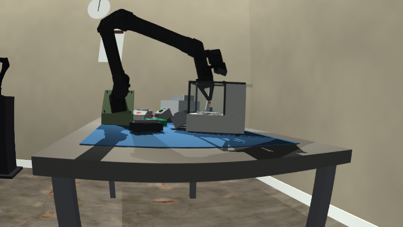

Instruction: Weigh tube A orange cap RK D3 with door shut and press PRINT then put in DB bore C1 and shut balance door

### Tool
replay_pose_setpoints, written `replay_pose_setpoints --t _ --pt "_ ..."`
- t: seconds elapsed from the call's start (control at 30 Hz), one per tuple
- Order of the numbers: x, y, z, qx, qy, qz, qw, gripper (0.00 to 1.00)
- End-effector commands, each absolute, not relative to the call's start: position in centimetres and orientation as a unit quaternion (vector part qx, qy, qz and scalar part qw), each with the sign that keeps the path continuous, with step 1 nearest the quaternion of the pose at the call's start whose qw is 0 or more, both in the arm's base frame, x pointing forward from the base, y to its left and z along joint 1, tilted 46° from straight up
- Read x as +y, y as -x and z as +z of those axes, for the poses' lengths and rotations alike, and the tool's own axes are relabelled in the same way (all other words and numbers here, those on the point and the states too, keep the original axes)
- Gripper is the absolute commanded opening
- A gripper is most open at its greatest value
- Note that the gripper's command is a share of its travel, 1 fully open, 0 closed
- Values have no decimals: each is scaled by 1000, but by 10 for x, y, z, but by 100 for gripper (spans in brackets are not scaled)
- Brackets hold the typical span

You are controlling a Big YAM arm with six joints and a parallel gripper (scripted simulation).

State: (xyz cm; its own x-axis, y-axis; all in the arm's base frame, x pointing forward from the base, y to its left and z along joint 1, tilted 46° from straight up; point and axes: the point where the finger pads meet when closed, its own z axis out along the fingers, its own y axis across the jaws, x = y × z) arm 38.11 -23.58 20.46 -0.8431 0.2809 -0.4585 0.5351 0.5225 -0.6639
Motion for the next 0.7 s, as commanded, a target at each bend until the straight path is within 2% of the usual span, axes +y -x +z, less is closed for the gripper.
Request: replay_pose_setpoints --t 0.0,0.67 --pt "-242 -392 234 848 -258 -427 178 36" --pt "-211 -401 253 852 -246 -425 180 36"
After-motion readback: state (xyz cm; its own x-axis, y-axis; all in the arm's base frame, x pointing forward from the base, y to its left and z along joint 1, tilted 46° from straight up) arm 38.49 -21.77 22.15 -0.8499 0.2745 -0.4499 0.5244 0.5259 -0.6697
